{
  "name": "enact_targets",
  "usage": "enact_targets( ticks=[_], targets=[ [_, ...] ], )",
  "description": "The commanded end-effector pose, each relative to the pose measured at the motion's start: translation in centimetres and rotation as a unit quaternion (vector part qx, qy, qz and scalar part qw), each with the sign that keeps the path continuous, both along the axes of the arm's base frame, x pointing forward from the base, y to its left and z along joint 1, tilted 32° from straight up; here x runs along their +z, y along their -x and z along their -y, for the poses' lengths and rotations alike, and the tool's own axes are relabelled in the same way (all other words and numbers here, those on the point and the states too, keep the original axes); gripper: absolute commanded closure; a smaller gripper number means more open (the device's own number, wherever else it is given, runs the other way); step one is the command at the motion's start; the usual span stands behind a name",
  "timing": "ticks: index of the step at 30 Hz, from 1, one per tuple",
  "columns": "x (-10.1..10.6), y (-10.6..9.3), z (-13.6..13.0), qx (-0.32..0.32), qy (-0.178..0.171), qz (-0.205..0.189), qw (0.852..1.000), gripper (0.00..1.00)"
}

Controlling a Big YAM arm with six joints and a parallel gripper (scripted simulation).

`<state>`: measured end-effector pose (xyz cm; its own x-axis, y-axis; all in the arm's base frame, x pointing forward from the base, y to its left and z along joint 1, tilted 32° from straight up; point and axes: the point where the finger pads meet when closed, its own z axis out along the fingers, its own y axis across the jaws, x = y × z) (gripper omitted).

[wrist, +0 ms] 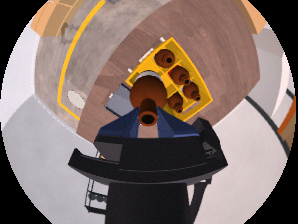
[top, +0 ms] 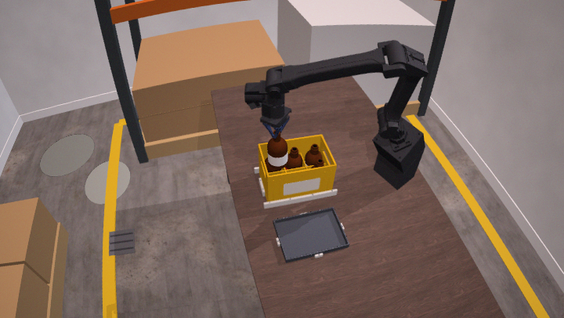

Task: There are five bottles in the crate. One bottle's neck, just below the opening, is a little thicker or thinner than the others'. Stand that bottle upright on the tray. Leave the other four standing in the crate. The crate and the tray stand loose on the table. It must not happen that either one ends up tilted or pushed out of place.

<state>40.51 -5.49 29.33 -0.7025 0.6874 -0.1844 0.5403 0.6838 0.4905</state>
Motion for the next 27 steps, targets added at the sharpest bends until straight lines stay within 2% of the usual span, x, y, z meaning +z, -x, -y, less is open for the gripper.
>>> enact_targets(
  ticks=[1,15,27],
  targets=[
    [4.3,-0.3,0.8,-0.004,0.012,0.041,0.999,1.00],
    [4.3,-0.3,0.6,-0.004,0.012,0.040,0.999,1.00],
    [4.3,-0.3,-0.5,0.001,0.008,0.039,0.999,1.00]
  ],
)
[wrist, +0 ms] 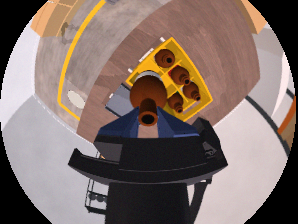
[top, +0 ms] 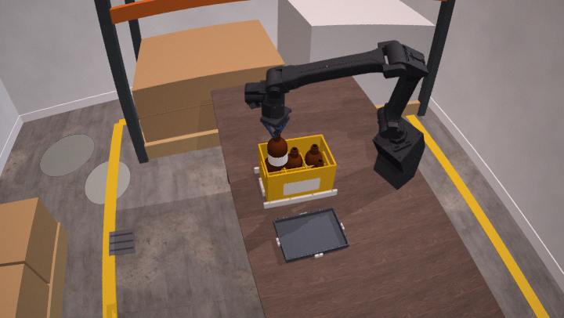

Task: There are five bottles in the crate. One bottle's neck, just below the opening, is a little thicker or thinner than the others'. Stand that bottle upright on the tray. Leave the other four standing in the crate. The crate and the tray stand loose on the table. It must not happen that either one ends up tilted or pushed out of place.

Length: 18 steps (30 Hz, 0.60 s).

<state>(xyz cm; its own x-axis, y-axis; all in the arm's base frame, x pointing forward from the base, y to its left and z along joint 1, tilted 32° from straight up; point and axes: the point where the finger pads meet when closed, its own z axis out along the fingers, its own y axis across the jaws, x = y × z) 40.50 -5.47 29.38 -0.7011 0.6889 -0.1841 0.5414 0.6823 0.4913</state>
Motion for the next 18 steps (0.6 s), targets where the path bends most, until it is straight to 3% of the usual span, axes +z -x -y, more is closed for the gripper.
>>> enact_targets(
  ticks=[1,7,12,14,15,18],
  targets=[
    [4.2,-0.3,-0.6,0.002,0.009,0.039,0.999,1.00],
    [4.0,-0.2,-0.9,0.001,0.010,0.039,0.999,1.00],
    [1.7,0.7,-1.5,0.001,0.004,0.017,1.000,1.00],
    [1.7,0.7,-1.5,0.001,0.004,0.017,1.000,1.00],
    [2.6,0.4,-1.3,-0.001,0.006,0.027,1.000,1.00],
    [1.8,0.8,-1.8,0.001,0.004,0.020,1.000,1.00]
  ],
)
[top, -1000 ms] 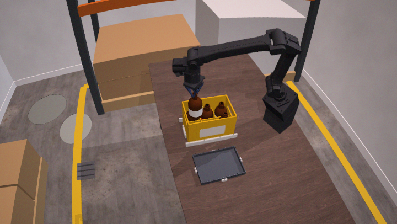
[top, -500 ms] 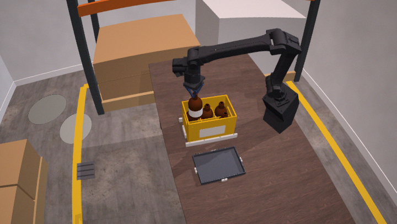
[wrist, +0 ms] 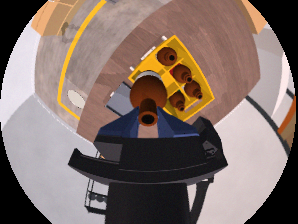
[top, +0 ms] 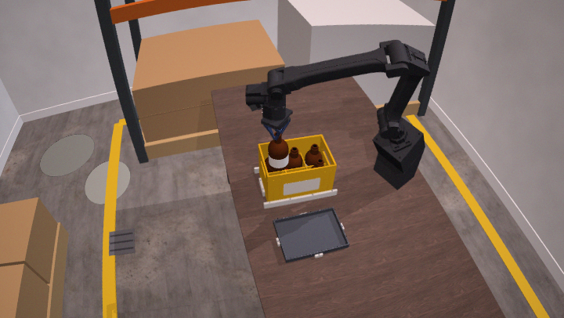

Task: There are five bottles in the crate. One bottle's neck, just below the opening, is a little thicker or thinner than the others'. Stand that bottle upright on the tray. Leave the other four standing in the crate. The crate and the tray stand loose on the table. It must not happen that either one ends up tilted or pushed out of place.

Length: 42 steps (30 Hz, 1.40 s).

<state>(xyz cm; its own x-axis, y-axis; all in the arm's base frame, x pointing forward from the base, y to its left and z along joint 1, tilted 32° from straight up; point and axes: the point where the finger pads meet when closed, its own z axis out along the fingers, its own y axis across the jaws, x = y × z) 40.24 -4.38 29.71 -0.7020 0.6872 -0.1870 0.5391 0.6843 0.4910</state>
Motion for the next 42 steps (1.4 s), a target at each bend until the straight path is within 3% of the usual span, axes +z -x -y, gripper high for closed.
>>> enact_targets(
  ticks=[1,10,14,15,27,30,31,33,42],
  targets=[
    [1.5,0.6,-0.9,0.001,0.003,0.020,1.000,1.00],
    [1.5,1.1,-2.1,0.000,0.003,0.021,1.000,1.00],
    [2.5,0.8,-2.3,0.000,0.005,0.032,0.999,1.00],
    [1.6,1.2,-2.5,0.000,0.003,0.023,1.000,1.00],
    [1.6,2.2,-4.7,0.000,0.002,0.021,1.000,1.00],
    [1.8,2.2,-4.9,0.000,0.002,0.024,1.000,1.00],
    [3.0,1.9,-5.1,0.000,0.003,0.036,0.999,1.00],
    [1.7,2.5,-5.5,0.000,0.002,0.023,1.000,1.00],
    [1.7,3.4,-7.5,0.000,0.001,0.023,1.000,1.00]
  ],
)
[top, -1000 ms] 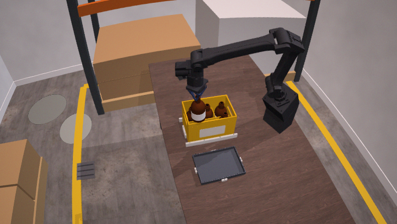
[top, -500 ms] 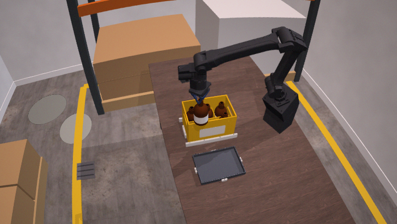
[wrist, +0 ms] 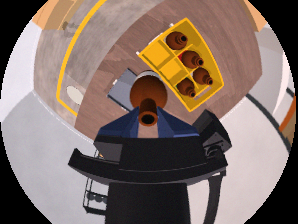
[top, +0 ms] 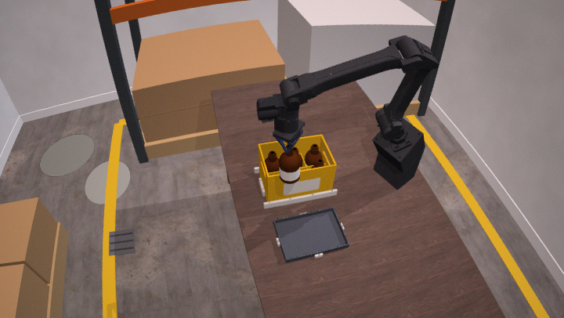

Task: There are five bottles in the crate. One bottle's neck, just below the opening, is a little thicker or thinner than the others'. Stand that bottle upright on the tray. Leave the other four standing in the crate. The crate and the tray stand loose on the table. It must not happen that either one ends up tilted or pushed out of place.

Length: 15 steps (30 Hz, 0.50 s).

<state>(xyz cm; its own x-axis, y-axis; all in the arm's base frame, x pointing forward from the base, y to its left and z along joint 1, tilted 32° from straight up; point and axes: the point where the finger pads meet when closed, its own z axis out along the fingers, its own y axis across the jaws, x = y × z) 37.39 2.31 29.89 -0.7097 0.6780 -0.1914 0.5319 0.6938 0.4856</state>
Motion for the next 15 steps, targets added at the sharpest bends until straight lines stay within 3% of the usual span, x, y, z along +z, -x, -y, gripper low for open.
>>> enact_targets(
  ticks=[1,5,6,9,15],
  targets=[
    [1.5,0.7,-1.0,-0.005,-0.003,0.022,1.000,1.00],
    [1.6,0.9,-1.4,-0.005,-0.004,0.023,1.000,1.00],
    [3.5,0.3,-1.6,-0.005,-0.004,0.042,0.999,1.00],
    [1.6,1.2,-2.3,-0.005,-0.004,0.022,1.000,1.00],
    [2.1,1.6,-3.6,-0.005,-0.005,0.028,1.000,1.00]
  ],
)
